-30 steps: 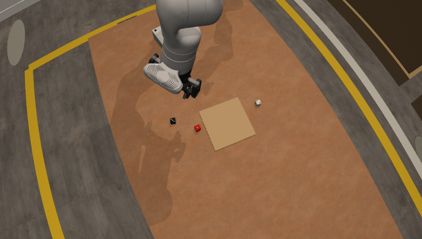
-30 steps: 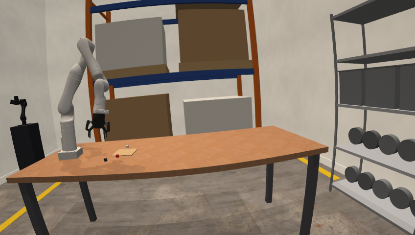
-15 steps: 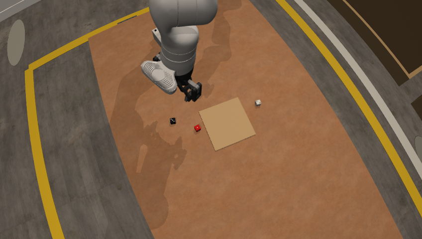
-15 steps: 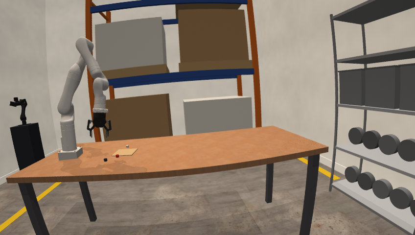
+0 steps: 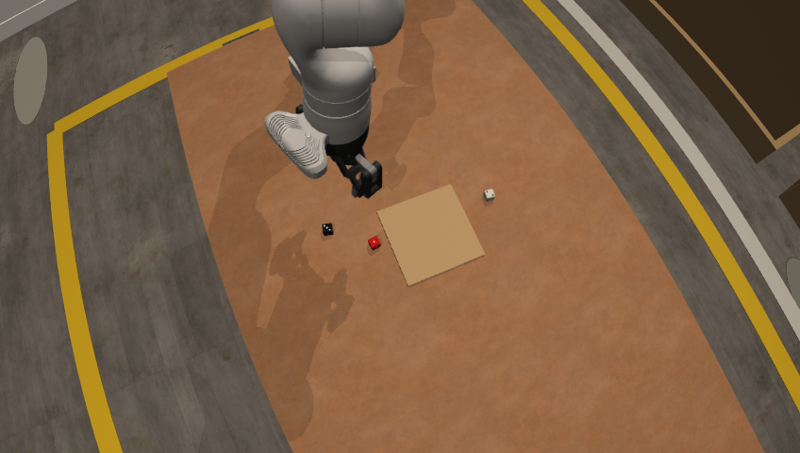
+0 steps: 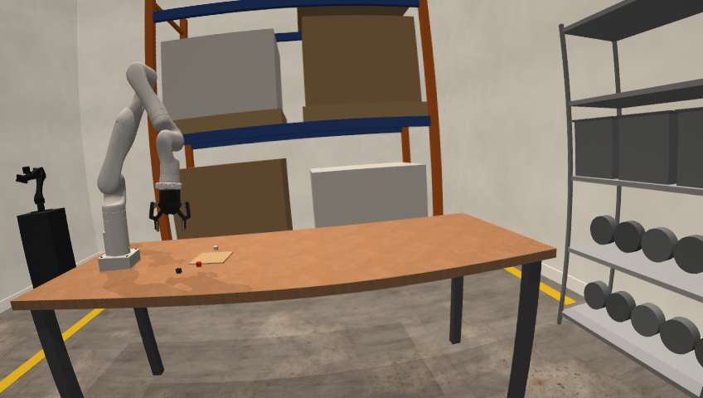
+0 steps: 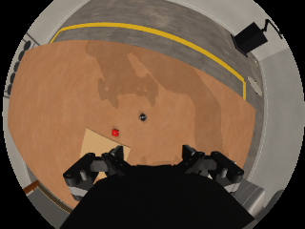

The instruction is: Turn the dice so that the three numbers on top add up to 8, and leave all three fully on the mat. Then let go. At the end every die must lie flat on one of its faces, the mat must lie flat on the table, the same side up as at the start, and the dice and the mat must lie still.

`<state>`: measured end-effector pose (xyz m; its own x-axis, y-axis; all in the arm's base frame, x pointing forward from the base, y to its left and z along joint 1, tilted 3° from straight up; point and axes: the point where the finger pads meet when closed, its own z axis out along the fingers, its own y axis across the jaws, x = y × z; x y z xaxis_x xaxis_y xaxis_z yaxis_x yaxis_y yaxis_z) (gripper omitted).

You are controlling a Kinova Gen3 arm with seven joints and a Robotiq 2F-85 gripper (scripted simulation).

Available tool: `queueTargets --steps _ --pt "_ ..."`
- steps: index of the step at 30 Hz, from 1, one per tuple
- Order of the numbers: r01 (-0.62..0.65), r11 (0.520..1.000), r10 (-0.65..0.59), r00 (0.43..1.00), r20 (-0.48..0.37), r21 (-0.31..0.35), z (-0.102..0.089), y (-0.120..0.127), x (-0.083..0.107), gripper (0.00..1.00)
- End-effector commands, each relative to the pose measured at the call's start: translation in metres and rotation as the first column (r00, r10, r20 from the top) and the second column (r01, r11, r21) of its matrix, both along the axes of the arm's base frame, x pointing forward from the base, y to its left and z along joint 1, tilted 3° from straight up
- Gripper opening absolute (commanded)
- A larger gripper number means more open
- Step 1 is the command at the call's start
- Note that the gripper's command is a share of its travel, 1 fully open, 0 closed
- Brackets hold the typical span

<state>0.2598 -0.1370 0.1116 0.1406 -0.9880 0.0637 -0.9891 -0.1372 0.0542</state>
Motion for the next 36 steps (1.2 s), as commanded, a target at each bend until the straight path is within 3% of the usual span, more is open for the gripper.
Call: queueTargets --steps 1,36 --pt "0.003 1.000 -0.003 1.000 0.004 0.000 0.001 -0.001 0.001 1.00" --pt "0.218 0.974 -0.222 0.972 0.076 0.058 0.011 0.003 0.018 1.00"
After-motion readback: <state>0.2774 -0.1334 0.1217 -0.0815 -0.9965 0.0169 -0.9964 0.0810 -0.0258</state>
